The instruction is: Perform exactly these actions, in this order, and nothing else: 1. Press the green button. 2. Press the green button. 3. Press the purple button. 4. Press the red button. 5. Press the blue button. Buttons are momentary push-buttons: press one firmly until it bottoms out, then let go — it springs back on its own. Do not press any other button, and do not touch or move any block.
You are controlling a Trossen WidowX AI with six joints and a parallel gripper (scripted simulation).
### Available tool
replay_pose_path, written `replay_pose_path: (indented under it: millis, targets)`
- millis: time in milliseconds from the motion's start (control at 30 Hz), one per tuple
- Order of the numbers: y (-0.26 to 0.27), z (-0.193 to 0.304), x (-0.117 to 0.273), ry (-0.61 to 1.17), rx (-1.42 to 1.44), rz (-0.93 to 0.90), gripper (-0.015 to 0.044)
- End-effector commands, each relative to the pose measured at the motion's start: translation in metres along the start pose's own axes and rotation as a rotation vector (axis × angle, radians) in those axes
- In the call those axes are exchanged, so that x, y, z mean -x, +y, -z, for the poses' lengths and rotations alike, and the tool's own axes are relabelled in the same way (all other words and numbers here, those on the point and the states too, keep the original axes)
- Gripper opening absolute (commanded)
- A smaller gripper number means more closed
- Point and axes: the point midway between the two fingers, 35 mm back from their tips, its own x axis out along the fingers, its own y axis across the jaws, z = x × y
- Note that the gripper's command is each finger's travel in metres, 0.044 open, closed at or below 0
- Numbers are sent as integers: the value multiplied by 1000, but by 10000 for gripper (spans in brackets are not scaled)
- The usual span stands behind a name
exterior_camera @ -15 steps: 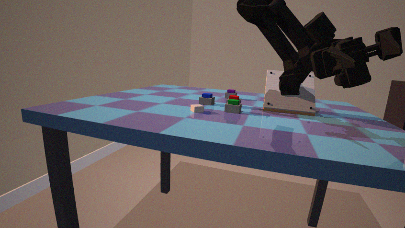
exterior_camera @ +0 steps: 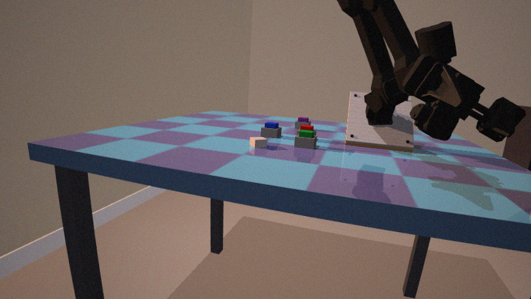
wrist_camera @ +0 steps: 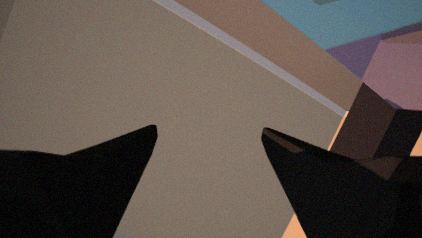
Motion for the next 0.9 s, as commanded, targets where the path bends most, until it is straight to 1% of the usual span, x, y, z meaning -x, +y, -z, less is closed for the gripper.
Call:
replay_pose_path:
  millis: [0, 200, 367, 533, 700, 767, 867]
  targets:
    - [16, -25, -21, -98, 282, -25, 400]
    - [60, -70, -44, -303, 695, -37, 400]
    - [112, -106, -48, -510, 990, -22, 400]
    - [168, -136, -37, -734, 1229, 35, 400]
    - [195, -152, -25, -854, 1334, 96, 400]
    - [203, -163, -18, -906, 1380, 163, 400]
    - [219, -185, 2, -1012, 1459, 318, 400]
